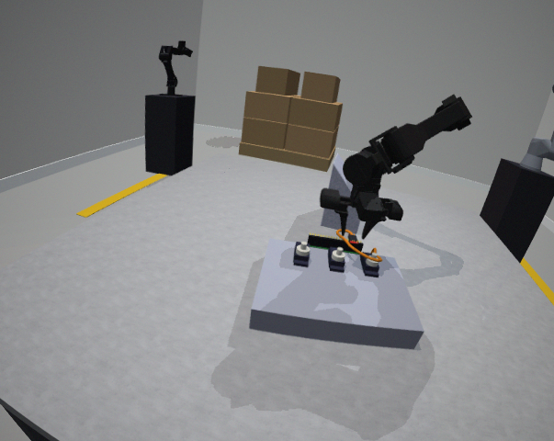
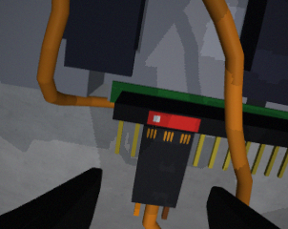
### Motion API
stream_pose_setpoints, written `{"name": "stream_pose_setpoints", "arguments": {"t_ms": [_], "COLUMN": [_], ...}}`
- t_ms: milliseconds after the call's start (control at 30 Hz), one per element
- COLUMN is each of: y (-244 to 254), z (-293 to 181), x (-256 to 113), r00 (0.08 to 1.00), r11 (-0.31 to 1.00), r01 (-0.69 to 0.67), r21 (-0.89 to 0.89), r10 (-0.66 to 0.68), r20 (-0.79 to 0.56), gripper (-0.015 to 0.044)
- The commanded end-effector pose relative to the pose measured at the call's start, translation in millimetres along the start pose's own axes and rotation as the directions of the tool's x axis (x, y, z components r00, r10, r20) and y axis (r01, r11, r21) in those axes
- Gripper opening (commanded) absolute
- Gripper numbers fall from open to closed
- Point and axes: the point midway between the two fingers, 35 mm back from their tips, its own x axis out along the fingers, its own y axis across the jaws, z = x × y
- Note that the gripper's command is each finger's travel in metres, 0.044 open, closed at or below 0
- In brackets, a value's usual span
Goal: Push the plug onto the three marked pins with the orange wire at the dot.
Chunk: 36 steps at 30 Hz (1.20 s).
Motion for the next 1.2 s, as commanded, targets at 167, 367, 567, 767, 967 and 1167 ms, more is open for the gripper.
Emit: {"name": "stream_pose_setpoints", "arguments": {"t_ms": [167, 367, 567, 767, 967, 1167], "y": [-1, -1, -1, -1, -1, -1], "z": [1, 1, 1, 1, 1, 1], "x": [-57, -57, -57, -57, -57, -57], "r00": [1.000, 1.000, 1.000, 1.000, 1.000, 1.000], "r11": [1.000, 1.000, 1.000, 1.000, 1.000, 1.000], "r01": [0.005, 0.005, 0.005, 0.005, 0.005, 0.005], "r21": [-0.003, -0.003, -0.003, -0.003, -0.003, -0.003], "r10": [-0.005, -0.005, -0.005, -0.005, -0.005, -0.005], "r20": [0.010, 0.010, 0.010, 0.010, 0.010, 0.010], "gripper": [0.0440, 0.0440, 0.0440, 0.0440, 0.0440, 0.0440]}}
